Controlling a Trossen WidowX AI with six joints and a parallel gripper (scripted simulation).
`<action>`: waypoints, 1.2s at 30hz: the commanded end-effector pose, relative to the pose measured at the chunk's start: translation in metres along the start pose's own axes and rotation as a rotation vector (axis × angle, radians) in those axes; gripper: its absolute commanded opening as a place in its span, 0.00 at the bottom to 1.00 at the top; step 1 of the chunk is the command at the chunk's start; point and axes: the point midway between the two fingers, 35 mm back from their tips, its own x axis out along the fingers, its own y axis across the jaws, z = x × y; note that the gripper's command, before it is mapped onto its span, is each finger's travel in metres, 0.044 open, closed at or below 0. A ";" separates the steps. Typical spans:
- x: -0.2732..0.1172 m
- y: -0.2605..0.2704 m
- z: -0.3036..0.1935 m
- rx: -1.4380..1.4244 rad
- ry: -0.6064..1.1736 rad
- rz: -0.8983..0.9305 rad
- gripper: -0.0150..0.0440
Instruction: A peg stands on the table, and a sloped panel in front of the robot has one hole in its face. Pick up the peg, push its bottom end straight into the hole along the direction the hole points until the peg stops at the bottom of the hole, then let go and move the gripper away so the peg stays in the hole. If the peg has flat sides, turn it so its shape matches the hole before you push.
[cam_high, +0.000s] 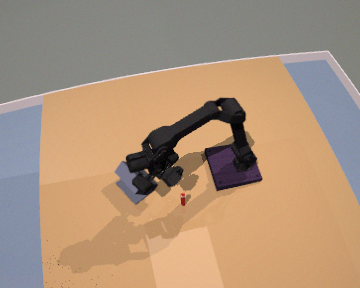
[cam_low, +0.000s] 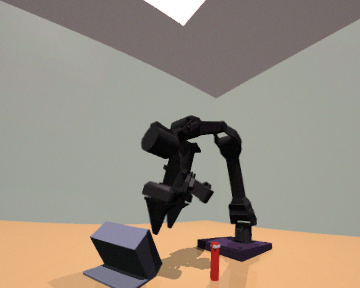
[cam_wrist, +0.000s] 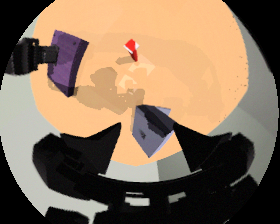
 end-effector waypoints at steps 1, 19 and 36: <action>-0.003 0.002 0.017 -0.118 -0.035 -0.004 1.00; -0.019 0.020 0.095 -0.696 -0.188 -0.056 1.00; -0.009 0.023 0.109 -0.773 -0.209 -0.066 1.00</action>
